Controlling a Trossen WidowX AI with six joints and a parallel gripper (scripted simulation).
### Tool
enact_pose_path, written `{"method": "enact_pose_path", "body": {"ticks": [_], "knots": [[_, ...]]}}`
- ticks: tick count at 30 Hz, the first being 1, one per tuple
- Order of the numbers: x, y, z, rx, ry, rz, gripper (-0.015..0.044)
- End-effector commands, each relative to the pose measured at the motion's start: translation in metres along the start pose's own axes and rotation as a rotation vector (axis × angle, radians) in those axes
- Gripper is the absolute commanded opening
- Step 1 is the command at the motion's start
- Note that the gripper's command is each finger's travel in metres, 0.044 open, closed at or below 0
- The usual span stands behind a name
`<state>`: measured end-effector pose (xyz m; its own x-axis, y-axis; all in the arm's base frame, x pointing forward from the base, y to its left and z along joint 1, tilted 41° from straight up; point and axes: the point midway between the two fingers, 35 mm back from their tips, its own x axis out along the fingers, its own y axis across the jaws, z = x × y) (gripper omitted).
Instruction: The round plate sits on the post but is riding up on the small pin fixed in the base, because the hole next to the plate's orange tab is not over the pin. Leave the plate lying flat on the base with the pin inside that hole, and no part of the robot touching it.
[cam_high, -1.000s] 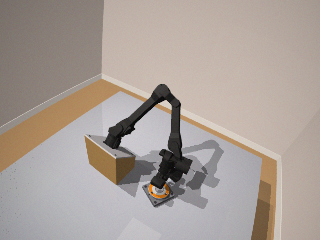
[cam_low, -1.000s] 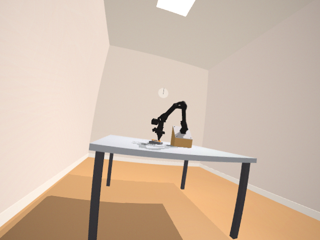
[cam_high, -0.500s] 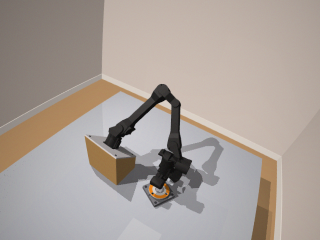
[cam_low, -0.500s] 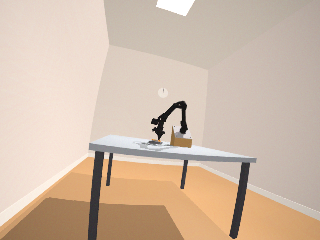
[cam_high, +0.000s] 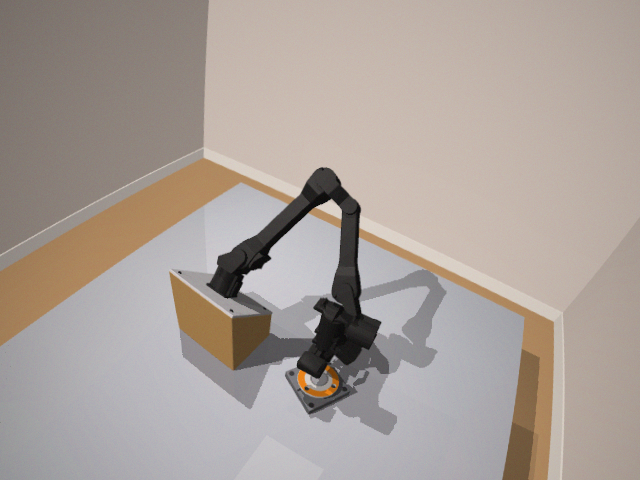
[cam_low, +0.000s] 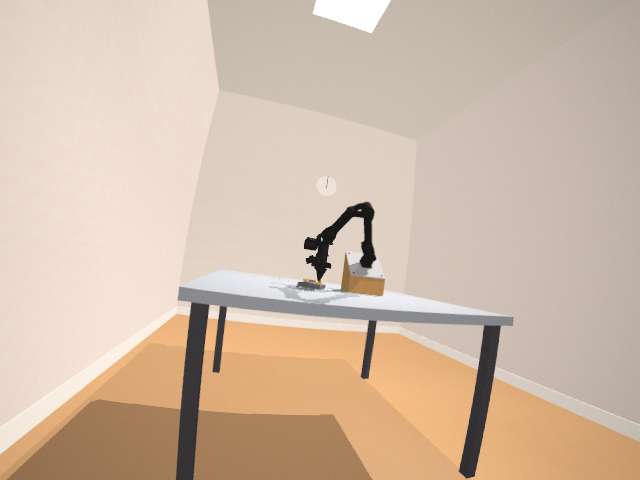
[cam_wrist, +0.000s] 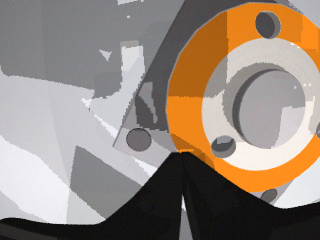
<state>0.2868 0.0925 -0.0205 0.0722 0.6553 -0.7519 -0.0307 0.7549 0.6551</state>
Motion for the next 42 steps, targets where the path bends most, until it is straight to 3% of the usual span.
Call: {"method": "enact_pose_path", "body": {"ticks": [1,42], "knots": [[0.002,-0.004,-0.008,0.009,0.014,-0.004,0.0],[0.0,-0.029,-0.028,0.009,0.015,-0.006,0.0]]}}
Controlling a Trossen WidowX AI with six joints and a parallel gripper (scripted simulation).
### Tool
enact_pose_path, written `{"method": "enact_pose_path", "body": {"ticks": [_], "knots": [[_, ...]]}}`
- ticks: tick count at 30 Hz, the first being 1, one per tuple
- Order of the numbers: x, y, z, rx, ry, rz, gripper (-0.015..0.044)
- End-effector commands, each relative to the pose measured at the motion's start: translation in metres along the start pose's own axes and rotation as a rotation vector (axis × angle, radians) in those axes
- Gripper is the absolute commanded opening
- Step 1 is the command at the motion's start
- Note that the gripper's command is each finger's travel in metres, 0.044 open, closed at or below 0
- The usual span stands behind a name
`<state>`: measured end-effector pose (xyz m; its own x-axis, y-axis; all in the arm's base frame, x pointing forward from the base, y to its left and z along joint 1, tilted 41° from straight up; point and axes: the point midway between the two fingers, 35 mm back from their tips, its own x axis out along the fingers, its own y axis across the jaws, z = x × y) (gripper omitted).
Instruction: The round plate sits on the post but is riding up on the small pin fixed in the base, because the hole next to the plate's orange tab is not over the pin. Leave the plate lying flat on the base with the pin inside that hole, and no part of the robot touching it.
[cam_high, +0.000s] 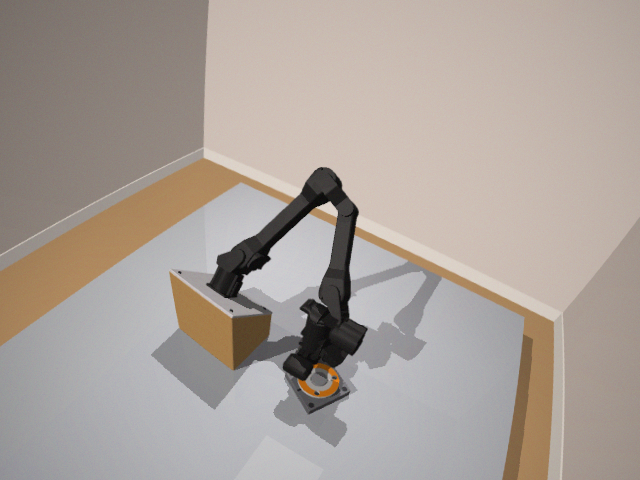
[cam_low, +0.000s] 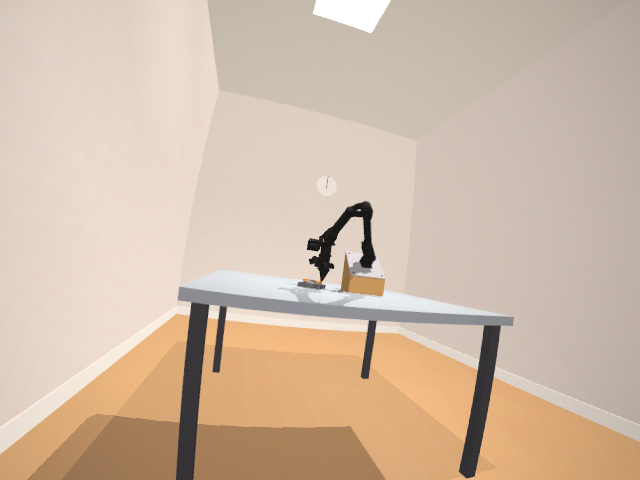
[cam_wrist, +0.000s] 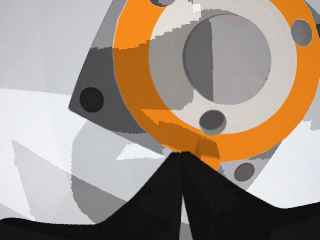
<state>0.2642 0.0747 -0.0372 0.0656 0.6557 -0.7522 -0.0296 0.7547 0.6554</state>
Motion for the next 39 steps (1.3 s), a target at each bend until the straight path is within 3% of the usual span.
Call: {"method": "enact_pose_path", "body": {"ticks": [1,39], "knots": [[0.001,-0.006,-0.005,0.008,0.008,-0.006,0.0],[-0.002,-0.05,0.002,0.008,0.007,-0.008,0.0]]}}
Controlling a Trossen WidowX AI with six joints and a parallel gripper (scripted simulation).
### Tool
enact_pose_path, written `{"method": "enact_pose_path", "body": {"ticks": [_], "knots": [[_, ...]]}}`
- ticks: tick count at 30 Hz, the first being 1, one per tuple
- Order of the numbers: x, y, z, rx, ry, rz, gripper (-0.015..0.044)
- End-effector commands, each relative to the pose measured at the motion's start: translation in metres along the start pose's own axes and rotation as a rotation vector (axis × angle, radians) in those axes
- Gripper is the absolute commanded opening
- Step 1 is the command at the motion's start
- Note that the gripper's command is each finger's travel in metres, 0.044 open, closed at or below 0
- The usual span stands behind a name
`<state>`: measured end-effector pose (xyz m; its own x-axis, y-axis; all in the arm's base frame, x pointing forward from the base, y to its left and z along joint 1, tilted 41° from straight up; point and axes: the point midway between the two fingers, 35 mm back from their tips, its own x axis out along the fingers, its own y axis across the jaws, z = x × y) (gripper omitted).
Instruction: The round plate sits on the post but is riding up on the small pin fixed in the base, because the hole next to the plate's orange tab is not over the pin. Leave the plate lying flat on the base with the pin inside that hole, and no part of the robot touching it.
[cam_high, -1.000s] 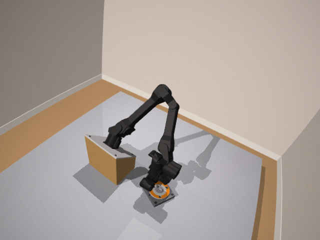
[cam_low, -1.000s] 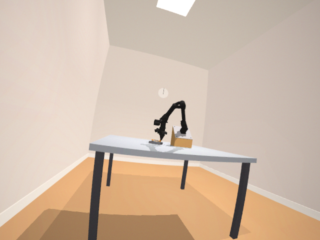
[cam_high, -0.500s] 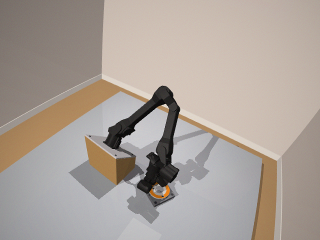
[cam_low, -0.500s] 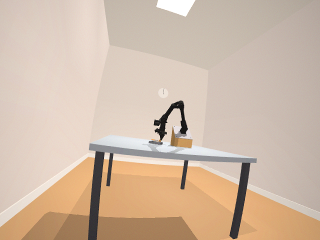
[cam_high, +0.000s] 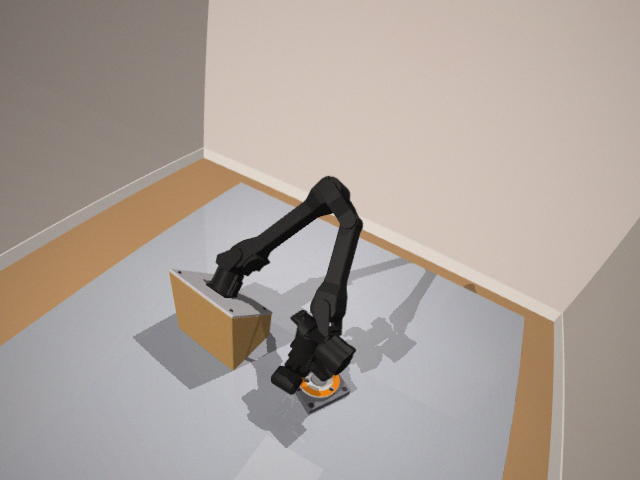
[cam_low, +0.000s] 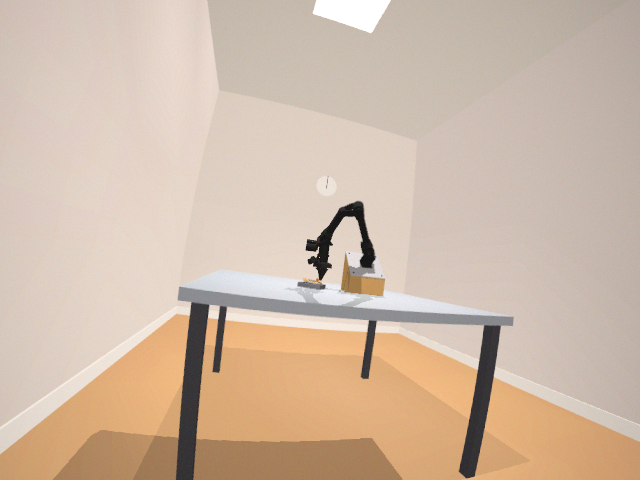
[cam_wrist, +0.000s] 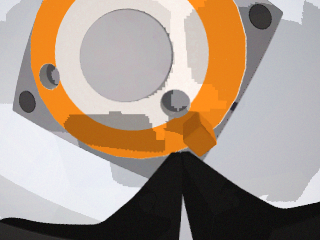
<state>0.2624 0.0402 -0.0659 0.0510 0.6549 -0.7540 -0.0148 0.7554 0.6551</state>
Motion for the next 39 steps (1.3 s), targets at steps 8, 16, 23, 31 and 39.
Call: {"method": "enact_pose_path", "body": {"ticks": [8,16,23,31,39], "knots": [[-0.003,-0.009,0.008,-0.007,-0.008,-0.007,0.0],[-0.004,-0.013,0.011,-0.008,-0.008,-0.007,0.0],[-0.006,-0.015,0.013,-0.008,-0.008,-0.008,0.0],[-0.044,-0.013,0.005,-0.007,-0.008,-0.01,0.0],[-0.038,-0.013,0.004,0.0,-0.006,-0.005,0.0]]}}
